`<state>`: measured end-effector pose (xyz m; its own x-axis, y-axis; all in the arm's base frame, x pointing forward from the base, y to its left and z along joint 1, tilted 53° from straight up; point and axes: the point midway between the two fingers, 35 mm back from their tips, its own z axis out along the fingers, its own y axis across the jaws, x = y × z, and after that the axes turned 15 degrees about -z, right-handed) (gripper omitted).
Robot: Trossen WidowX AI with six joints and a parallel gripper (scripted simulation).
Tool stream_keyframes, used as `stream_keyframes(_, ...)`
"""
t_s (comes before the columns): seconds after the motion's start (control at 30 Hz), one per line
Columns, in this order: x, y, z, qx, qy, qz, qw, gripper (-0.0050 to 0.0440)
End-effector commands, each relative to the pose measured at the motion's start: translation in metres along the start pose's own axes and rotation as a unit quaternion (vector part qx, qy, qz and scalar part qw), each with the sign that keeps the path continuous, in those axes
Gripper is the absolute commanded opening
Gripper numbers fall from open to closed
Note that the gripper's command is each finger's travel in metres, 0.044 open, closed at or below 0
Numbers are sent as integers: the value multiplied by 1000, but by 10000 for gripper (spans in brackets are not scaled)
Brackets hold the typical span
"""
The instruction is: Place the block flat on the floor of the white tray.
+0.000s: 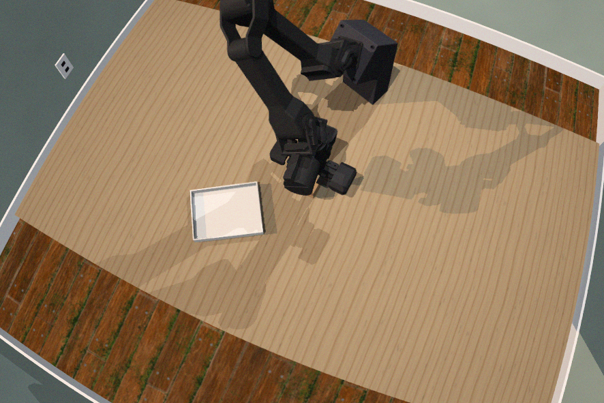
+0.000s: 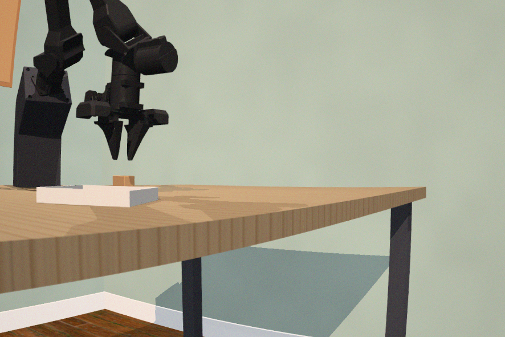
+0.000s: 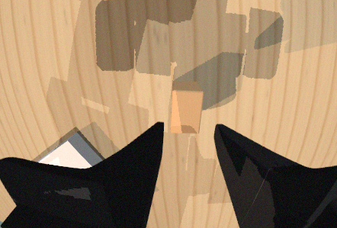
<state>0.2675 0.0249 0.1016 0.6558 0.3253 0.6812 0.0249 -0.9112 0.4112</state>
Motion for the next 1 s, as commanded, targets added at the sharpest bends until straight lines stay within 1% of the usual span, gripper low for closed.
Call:
stream_keyframes(0.0, 2, 0, -1, 1, 4, 21, 1000, 204)
stream_keyframes(0.2, 2, 0, -1, 1, 4, 104, 995, 204)
stream_keyframes(0.27, 2, 0, -1, 1, 4, 104, 995, 204)
stream_keyframes(0.4, 2, 0, -1, 2, 4, 192, 981, 204)
stream_keyframes(0.5, 2, 0, -1, 2, 4, 228, 974, 204)
stream_keyframes(0.63, 2, 0, -1, 2, 3, 289, 957, 204)
stream_keyframes(0.77, 2, 0, -1, 2, 3, 356, 934, 204)
stream_keyframes(0.83, 2, 0, -1, 2, 3, 356, 934, 204)
stream_keyframes(0.87, 2, 0, -1, 3, 3, 391, 920, 204)
stream_keyframes(0.93, 2, 0, -1, 3, 3, 422, 907, 204)
stream_keyframes(0.97, 2, 0, -1, 3, 3, 426, 905, 204)
